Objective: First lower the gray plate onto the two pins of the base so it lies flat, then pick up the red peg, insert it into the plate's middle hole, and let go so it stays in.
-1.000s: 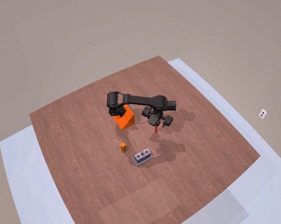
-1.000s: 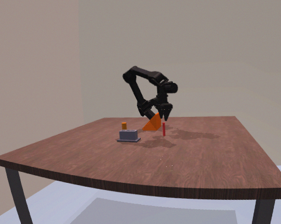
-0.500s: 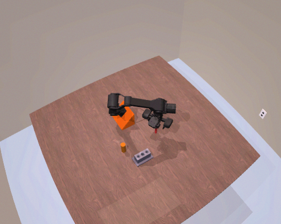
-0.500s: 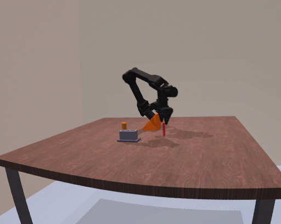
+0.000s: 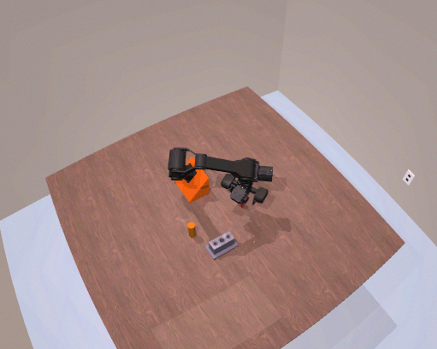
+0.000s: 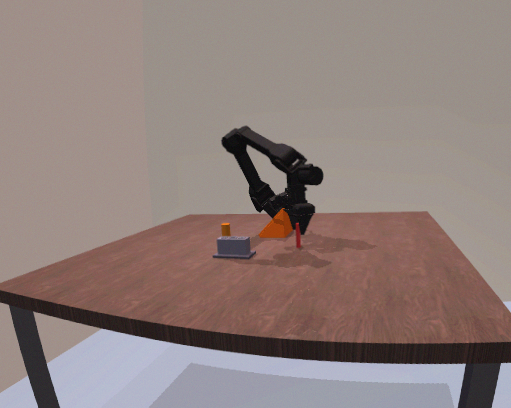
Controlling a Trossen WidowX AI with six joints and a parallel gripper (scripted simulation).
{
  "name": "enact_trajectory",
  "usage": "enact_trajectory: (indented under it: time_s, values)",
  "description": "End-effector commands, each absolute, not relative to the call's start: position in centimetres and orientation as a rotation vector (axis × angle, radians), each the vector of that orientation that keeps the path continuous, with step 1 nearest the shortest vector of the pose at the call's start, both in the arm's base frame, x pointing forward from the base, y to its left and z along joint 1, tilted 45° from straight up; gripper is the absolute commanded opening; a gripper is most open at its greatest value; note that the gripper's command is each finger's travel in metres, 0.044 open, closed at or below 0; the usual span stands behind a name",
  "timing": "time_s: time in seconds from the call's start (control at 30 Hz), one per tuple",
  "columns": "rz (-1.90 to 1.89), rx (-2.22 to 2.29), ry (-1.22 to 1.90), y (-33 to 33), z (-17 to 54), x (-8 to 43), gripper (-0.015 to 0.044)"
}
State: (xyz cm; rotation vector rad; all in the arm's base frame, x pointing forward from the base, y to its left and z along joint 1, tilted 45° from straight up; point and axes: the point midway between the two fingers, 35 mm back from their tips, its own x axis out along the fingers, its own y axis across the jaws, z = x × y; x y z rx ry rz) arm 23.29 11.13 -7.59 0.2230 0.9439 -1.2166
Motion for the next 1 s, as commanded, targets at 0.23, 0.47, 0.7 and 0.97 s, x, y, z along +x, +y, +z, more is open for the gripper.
enact_trajectory:
  time_s: [0.23, 0.47, 0.7, 0.97]
  values:
    - [-1.219, 0.215, 0.943, 10.19, -8.27, 23.17, 0.0361]
    - [-1.219, 0.215, 0.943, 10.19, -8.27, 23.17, 0.0177]
    - [-1.219, 0.215, 0.943, 10.19, -8.27, 23.17, 0.0033]
    - [-1.219, 0.215, 0.943, 10.23, -8.24, 23.18, 0.0]
